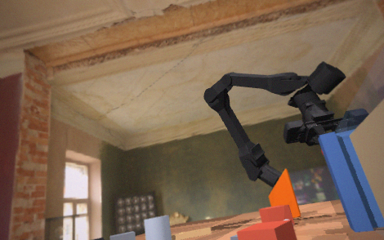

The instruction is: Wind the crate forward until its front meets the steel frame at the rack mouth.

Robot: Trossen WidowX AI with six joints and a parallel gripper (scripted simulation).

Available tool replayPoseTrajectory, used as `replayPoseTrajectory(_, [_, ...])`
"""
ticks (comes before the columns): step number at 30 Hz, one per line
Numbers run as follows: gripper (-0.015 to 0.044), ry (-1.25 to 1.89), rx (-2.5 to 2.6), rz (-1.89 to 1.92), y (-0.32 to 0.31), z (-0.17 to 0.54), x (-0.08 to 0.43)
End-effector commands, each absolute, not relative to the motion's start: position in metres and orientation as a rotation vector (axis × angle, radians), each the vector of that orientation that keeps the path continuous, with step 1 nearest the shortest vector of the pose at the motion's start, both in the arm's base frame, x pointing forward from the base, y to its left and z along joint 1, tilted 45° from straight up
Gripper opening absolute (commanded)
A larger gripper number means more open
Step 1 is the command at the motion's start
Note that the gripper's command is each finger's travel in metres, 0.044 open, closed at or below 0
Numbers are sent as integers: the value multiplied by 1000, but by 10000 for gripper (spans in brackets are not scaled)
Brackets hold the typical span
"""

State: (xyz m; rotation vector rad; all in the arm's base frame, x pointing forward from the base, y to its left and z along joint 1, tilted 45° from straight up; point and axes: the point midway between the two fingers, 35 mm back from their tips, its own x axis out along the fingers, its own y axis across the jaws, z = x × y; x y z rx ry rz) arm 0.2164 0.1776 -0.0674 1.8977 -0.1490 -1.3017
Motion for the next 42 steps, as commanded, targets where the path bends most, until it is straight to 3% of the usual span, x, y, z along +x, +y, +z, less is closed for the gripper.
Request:
replayPoseTrajectory(1, [0, -158, 1915, -1298, 183, -75, 228])
replayPoseTrajectory(42, [0, -158, 1920, -1296, 215, -100, 260])
